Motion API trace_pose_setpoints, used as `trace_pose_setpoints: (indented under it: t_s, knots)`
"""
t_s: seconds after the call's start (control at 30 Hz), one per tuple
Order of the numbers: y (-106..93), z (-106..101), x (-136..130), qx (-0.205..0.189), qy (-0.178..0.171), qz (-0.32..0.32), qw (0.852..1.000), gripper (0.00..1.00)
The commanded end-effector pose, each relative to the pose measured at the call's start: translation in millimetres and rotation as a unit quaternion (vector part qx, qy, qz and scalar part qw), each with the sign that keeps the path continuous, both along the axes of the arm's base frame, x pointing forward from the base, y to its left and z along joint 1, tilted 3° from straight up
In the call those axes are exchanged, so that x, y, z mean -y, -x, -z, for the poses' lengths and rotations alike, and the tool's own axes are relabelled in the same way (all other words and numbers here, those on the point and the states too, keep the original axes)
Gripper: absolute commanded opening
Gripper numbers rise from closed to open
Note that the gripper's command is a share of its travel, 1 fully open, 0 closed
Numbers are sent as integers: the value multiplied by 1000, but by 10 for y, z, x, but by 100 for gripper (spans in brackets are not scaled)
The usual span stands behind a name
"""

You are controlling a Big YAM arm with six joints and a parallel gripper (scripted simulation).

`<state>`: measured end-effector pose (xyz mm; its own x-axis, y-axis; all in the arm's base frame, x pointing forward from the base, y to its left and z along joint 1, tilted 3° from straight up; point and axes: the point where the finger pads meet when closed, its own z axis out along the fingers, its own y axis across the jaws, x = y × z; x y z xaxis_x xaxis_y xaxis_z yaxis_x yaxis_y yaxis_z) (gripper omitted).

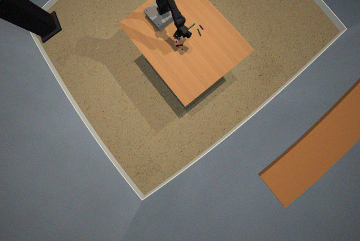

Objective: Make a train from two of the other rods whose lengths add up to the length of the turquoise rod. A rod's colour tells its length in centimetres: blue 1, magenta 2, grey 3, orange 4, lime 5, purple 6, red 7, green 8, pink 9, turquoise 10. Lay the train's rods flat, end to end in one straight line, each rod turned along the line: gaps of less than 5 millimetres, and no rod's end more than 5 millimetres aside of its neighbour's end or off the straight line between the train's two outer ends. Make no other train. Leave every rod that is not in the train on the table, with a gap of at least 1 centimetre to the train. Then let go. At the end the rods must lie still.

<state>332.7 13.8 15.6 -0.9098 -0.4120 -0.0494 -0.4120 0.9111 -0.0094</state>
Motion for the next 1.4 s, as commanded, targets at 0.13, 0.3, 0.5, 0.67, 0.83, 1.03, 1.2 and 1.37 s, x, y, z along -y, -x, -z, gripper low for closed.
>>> trace_pose_setpoints:
  t_s: [0.13, 0.3, 0.5, 0.67, 0.83, 1.03, 1.2, 1.37]
  knots:
    - [-264, -108, 137, 23, -4, 80, 997, 100]
    - [-251, -100, 52, 22, -6, 68, 997, 100]
    - [-252, -100, 107, 22, -5, 74, 997, 100]
    - [-292, -120, 250, 26, -8, 139, 990, 100]
    - [-253, -93, 164, 21, -9, 128, 992, 100]
    - [-251, -92, 218, 21, -9, 135, 991, 100]
    - [-296, -118, 355, 26, -12, 194, 981, 100]
    - [-294, -116, 445, 25, -16, 241, 970, 100]
